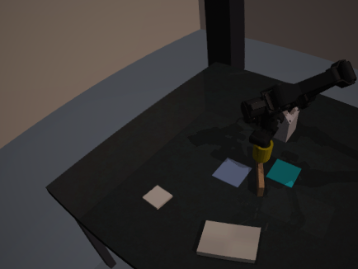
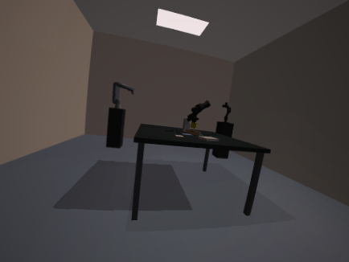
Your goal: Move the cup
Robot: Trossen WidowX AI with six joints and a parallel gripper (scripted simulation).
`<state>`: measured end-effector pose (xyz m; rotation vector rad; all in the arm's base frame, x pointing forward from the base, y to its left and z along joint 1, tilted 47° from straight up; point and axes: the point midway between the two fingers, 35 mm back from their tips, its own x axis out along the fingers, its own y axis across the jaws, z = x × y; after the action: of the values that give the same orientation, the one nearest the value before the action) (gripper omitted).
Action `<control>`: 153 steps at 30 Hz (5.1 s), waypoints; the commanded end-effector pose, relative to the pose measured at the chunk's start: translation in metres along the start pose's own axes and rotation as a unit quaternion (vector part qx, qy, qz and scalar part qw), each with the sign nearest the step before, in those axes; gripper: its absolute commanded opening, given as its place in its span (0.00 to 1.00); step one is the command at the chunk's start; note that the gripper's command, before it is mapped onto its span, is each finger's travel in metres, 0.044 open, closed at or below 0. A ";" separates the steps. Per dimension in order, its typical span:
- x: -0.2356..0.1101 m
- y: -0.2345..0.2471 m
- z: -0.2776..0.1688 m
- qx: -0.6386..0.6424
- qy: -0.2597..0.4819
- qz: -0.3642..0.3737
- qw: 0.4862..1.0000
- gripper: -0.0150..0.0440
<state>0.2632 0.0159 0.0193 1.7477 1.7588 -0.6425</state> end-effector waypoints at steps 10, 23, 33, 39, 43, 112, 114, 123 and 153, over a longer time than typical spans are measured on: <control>0.000 -0.011 -0.021 0.002 0.003 -0.001 1.000 0.25; -0.001 -0.022 -0.041 0.002 0.003 -0.001 1.000 0.25; -0.001 -0.030 -0.056 0.002 0.003 -0.001 1.000 0.25; -0.001 -0.035 -0.064 0.003 0.004 -0.001 1.000 0.25; -0.001 -0.038 -0.070 0.003 0.004 -0.001 1.000 0.25; 0.057 -0.050 -0.090 0.003 0.004 -0.001 1.000 0.25; 0.059 -0.050 -0.090 0.003 0.004 -0.001 1.000 0.25; 0.068 -0.052 -0.091 0.003 0.005 -0.001 1.000 0.25; 0.071 -0.050 -0.093 0.000 0.005 0.001 1.000 0.50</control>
<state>0.2085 0.1298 0.0337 1.7573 1.7632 -0.6360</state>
